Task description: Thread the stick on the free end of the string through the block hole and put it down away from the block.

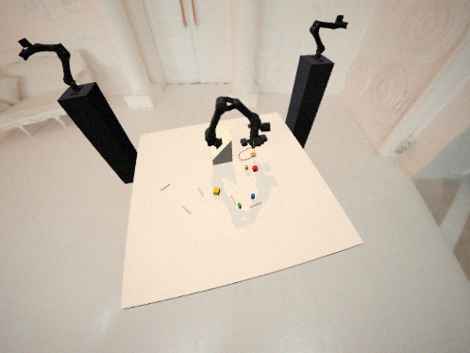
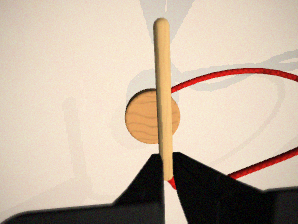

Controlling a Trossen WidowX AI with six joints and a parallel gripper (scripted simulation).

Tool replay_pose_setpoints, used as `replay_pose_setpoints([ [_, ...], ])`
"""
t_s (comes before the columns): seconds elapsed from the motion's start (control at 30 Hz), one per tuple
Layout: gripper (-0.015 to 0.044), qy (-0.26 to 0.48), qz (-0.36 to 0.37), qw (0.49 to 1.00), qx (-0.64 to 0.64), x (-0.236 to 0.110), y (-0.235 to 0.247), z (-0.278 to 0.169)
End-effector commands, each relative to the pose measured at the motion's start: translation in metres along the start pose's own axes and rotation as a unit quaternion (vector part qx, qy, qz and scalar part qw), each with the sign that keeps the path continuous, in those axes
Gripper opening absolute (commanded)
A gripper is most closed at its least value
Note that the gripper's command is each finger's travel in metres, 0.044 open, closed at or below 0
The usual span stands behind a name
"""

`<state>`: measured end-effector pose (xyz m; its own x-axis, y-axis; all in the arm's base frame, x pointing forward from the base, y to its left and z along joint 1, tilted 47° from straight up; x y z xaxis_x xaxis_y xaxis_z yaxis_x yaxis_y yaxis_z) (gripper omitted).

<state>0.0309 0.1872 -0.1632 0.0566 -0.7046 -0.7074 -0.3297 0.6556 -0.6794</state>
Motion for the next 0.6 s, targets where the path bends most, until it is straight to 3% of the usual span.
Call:
replay_pose_setpoints([
  [0.0,0.0000,0.002,0.000,1.000,0.003,0.0010,0.0001,-0.0059],
  [0.57,0.0000,0.003,-0.001,1.000,0.003,0.0091,-0.0045,-0.0101],
])
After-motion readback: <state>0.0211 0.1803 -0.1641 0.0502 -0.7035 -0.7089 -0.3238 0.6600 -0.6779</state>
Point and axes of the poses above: the point midway between the two fingers, 35 mm back from their tips, its own x axis out along the fingers, its own y axis across the jaws, z = x × y, the point moved 5 cm from there along -x, back along the fingers, and after that the axes turned 14 degrees about -x, right-handed, at the moved point
